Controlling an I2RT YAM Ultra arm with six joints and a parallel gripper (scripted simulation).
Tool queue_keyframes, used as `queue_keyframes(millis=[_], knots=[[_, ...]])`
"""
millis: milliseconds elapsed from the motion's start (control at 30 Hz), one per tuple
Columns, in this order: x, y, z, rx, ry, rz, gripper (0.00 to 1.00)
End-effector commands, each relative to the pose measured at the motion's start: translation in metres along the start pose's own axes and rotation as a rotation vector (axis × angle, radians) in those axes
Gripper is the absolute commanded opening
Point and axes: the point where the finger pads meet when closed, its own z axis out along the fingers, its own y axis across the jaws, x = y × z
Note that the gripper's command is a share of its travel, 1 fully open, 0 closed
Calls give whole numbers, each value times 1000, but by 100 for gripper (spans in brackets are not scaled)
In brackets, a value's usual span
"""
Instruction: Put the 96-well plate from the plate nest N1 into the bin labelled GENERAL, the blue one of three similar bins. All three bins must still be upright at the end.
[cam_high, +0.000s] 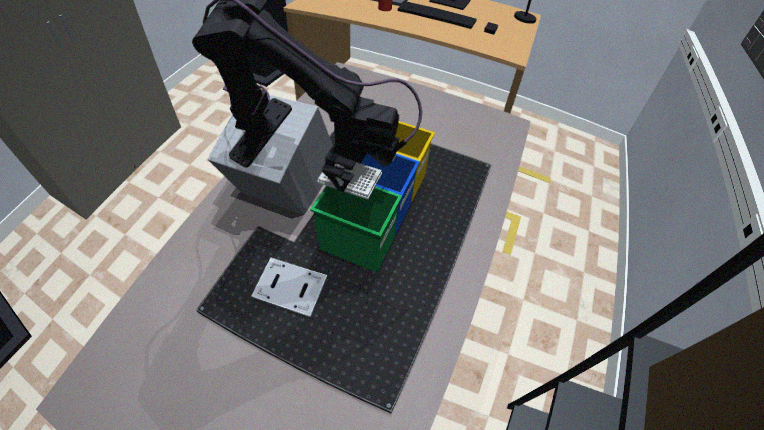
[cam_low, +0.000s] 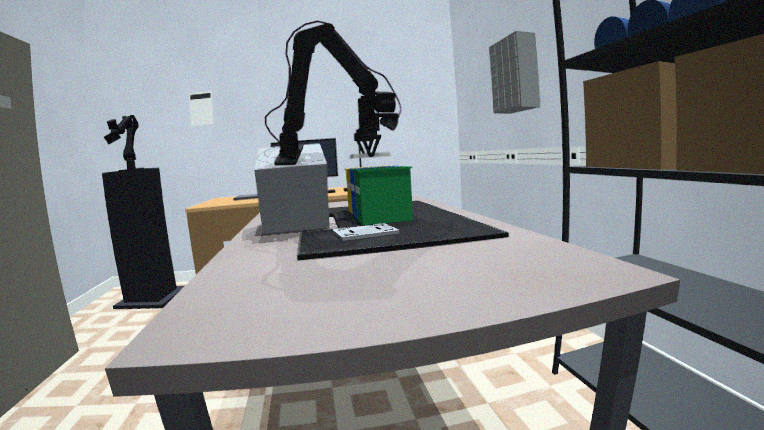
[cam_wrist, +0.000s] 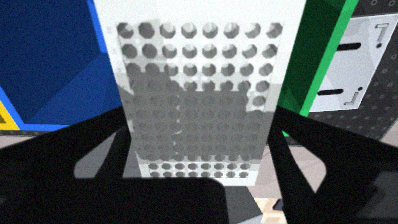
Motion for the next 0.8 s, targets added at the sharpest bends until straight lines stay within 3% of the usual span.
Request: queue_keyframes(millis=[0,767], knots=[[-14,7,-6,10,-25,28,0],[-33,78,-6,-5,-16,25,0]])
